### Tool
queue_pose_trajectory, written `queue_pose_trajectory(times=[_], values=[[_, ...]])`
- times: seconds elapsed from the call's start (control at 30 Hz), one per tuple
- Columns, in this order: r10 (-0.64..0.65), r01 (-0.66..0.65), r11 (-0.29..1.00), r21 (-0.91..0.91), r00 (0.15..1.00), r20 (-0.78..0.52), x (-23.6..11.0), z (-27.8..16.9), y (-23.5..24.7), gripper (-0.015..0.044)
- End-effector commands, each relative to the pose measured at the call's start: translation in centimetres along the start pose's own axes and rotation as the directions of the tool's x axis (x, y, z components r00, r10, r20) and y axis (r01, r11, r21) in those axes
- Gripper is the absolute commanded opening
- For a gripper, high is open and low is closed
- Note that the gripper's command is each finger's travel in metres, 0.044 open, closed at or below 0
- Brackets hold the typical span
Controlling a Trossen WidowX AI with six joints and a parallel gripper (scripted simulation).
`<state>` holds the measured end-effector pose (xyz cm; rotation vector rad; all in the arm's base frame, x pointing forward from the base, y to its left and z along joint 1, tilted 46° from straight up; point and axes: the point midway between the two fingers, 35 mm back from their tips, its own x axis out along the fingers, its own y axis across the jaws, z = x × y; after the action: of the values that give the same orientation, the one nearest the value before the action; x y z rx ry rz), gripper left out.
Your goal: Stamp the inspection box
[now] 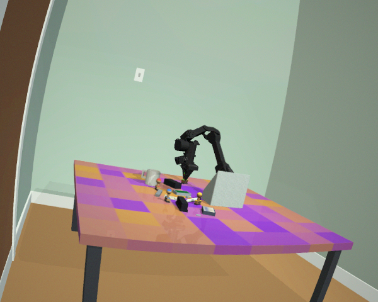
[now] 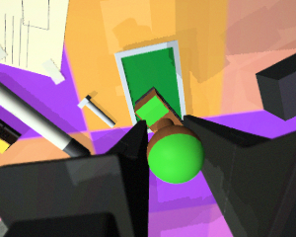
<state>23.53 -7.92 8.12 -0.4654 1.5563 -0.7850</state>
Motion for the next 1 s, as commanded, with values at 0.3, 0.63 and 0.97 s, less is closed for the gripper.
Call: queue_pose_trajectory(times=[0.3, 0.63, 0.97], values=[[0.007, -0.009, 0.971, 0.238, 1.0, 0.009, -1.0, 2.8, 1.9, 0.0], [0.007, -0.014, 0.854, 0.52, 1.0, 0.016, -1.1, 6.0, 5.0, 0.0], [0.007, -0.021, 0.656, 0.754, 1.0, 0.022, -0.8, 8.8, 8.7, 0.0]])
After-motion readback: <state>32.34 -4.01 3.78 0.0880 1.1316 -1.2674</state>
